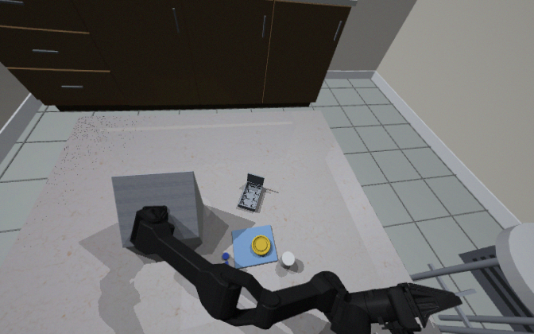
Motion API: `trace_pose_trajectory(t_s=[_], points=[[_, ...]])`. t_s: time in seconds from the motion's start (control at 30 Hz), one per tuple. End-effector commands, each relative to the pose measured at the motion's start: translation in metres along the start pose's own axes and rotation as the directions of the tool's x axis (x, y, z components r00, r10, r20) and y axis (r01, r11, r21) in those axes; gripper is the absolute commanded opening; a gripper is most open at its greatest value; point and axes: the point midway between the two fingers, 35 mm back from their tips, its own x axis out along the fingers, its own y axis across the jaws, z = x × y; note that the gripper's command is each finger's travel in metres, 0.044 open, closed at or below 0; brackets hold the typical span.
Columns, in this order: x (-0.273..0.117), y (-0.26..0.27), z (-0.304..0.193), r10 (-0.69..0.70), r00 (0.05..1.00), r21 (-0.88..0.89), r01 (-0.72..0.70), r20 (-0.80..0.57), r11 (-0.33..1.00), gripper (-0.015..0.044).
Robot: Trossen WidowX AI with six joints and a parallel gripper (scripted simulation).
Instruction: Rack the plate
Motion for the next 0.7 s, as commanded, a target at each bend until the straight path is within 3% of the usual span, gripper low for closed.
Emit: trace_pose_trajectory(t_s=[0.0, 0.67], points=[[0.0, 0.0, 0.0, -0.003, 1.0, 0.001, 0.003, 0.001, 1.0, 0.04], [-0.011, -0.06, -0.037, -0.392, 0.92, 0.04, 0.391, 0.028, 0.92, 0.04]])
